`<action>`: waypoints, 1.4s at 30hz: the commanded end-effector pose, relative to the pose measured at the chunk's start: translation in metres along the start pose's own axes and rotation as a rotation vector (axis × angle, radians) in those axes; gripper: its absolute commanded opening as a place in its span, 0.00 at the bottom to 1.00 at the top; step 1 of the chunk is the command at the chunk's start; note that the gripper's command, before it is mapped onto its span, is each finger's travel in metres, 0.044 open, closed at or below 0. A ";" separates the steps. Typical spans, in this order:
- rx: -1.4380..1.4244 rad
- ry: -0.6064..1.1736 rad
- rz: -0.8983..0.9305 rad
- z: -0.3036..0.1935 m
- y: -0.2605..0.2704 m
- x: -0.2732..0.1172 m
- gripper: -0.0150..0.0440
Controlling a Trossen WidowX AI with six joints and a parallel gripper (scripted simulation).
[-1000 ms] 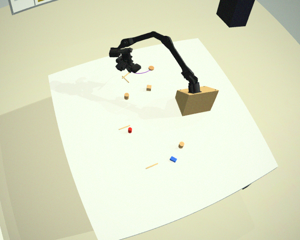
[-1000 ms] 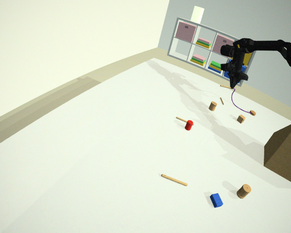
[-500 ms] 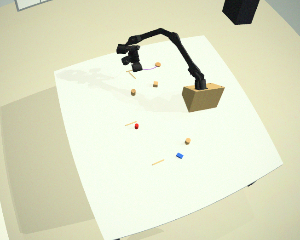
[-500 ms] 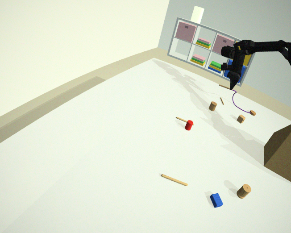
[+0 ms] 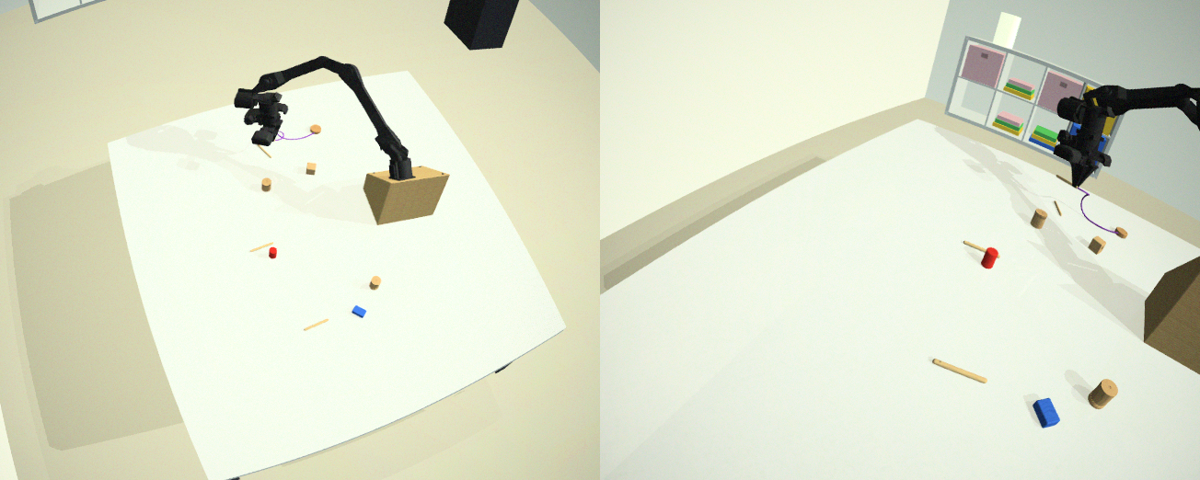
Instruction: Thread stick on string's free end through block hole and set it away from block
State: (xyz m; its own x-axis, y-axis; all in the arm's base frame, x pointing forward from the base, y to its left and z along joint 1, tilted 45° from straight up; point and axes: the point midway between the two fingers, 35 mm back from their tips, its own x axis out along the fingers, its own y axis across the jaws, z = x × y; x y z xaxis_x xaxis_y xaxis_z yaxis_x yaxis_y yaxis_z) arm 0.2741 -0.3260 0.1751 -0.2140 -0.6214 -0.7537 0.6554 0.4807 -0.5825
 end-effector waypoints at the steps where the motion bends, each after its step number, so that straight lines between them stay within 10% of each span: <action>1: 0.141 -0.008 0.008 0.000 0.000 0.001 0.25; 42: 1.660 -0.057 0.078 -0.003 -0.002 0.020 0.25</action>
State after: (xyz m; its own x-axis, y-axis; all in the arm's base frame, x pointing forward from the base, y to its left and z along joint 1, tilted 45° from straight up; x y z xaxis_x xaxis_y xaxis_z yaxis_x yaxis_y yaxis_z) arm 0.2669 -0.3373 0.1608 -0.1549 -0.6664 -0.7293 0.7474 -0.5618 0.3546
